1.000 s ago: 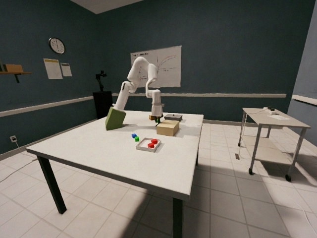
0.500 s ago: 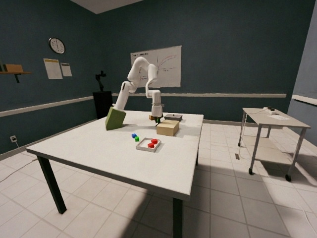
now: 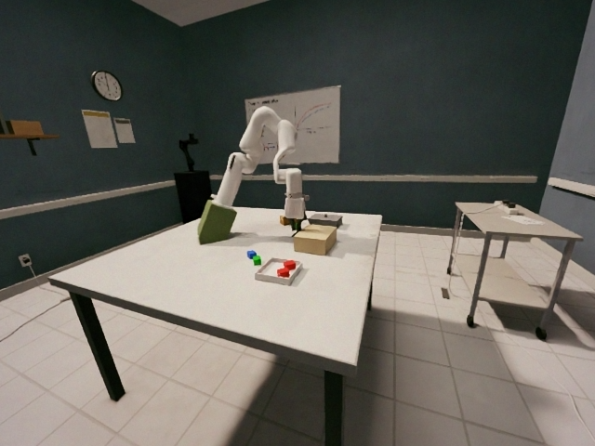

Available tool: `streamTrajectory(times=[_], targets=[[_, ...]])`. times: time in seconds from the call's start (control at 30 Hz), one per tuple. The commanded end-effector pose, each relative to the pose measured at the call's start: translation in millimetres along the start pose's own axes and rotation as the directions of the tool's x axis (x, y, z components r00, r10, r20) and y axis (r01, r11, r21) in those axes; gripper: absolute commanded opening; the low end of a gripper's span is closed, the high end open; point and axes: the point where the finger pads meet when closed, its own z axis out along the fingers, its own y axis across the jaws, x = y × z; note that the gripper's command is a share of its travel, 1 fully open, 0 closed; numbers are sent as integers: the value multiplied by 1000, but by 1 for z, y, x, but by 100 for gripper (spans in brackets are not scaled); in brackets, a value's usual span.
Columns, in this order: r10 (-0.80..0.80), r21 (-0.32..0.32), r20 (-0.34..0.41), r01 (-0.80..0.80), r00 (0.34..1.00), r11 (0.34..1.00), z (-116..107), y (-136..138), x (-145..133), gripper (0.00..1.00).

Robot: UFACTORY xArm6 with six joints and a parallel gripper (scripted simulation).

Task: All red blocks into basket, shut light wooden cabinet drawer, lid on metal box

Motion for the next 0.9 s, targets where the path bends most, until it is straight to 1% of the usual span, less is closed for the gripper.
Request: streamTrajectory(times=[0.0, 0.57, 0.87], targets=[[0, -3, 0, 0, 1000, 1000, -1, 1, 0, 24], [0, -3, 0, 0, 1000, 1000, 2, 1, 0, 24], [0, -3, 0, 0, 1000, 1000, 8, 1, 0, 24]])
